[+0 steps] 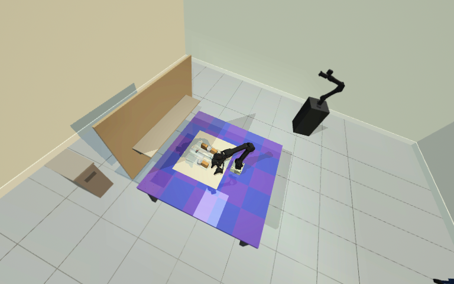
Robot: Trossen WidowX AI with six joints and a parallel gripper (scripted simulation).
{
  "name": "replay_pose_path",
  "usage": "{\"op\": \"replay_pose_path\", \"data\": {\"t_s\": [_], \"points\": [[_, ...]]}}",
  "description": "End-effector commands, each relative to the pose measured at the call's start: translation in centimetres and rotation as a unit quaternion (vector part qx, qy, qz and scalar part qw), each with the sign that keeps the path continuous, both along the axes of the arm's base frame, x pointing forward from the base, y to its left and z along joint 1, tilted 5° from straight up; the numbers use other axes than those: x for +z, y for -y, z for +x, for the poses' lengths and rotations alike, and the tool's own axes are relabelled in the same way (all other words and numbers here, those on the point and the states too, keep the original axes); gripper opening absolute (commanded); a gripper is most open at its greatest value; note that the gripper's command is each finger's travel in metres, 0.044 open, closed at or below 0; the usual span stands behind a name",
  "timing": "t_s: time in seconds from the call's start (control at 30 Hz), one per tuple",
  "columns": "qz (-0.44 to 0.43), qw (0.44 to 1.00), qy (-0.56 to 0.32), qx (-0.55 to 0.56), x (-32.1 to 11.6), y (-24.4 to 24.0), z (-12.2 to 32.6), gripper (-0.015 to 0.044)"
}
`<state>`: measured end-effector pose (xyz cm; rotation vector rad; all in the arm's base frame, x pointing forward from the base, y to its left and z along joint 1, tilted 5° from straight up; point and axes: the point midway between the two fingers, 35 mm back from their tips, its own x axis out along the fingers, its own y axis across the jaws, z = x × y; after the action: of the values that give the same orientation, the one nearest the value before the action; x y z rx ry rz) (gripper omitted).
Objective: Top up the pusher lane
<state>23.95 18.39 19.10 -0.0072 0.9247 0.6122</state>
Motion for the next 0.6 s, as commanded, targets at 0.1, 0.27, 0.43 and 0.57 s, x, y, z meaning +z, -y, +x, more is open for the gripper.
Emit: {"op": "replay_pose_path", "data": {"t_s": [0.1, 0.27, 0.43, 0.57], "points": [[-0.173, 0.984, -0.034, -0.014, -5.1, 10.8, 3.2, 0.0440], [-0.252, 0.963, -0.095, 0.007, -7.8, 17.8, 2.5, 0.0440], [-0.289, 0.943, -0.162, 0.042, -9.7, 23.3, 0.2, 0.0440], [-0.291, 0.941, -0.169, 0.046, -9.9, 23.8, -0.1, 0.0440]]}}
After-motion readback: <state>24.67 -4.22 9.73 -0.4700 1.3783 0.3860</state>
